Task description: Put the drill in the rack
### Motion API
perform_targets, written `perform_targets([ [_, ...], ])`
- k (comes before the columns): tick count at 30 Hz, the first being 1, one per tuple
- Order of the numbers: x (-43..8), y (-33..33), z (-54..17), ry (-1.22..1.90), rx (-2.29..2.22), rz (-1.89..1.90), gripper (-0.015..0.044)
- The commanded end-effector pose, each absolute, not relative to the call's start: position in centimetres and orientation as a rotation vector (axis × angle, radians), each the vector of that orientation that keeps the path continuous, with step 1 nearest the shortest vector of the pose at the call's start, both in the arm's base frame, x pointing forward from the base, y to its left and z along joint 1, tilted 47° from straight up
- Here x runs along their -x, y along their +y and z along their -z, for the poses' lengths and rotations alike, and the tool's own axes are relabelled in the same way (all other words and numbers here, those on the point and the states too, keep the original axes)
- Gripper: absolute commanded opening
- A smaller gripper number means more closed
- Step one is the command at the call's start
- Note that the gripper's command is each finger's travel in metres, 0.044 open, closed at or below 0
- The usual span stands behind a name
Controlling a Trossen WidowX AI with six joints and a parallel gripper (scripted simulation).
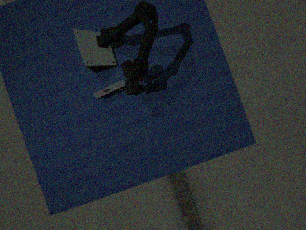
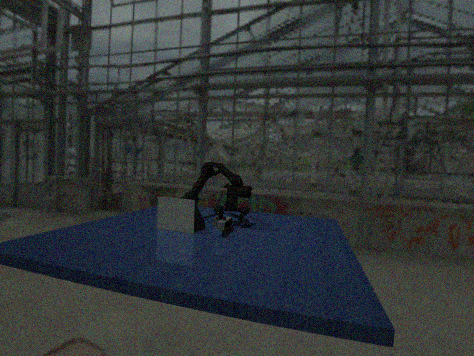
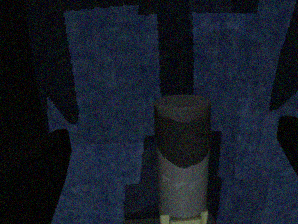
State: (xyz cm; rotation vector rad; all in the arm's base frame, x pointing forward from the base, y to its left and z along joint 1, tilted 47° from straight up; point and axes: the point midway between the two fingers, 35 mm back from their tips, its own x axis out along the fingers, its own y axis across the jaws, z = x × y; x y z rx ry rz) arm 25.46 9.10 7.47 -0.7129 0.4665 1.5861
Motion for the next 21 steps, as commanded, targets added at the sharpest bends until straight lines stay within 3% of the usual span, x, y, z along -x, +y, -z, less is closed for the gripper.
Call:
perform_targets([
  [1,-25.46,9.10,-7.47,0.467,0.713,-1.586,0.0414],
  [15,-25.46,9.10,-7.47,0.467,0.713,-1.586,0.0046],
  [21,-25.46,9.10,-7.47,0.467,0.713,-1.586,0.0006],
])
